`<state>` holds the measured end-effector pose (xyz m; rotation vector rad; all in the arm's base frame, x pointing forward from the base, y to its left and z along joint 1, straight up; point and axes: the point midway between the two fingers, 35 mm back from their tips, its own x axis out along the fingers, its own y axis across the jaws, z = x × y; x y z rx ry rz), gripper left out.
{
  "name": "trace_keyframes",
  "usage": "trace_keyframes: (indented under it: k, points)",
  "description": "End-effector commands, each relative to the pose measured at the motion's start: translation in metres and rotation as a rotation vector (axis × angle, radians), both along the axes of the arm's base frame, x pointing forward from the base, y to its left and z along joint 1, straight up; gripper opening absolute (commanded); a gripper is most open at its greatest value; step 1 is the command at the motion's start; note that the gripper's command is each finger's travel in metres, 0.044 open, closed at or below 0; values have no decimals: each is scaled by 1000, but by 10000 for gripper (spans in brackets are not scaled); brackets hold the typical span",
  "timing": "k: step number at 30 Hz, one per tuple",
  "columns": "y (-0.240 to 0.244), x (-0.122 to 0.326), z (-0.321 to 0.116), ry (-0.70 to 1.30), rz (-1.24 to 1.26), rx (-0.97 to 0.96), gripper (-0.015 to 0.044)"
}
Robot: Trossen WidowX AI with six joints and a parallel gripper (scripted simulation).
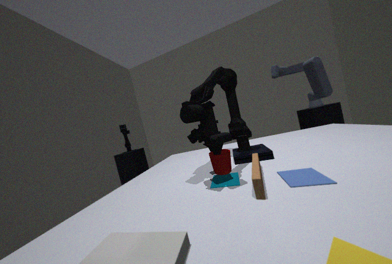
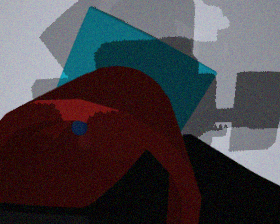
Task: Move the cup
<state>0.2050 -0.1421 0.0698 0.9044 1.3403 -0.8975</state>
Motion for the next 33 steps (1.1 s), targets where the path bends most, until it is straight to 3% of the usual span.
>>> trace_keyframes:
  k: [1,30,33]
  points:
    - [-1,-1,-7,9,6,0,0]
    - [-1,-2,-22,2,0,1,0]
    - [-1,-2,-22,2,0,1,79]
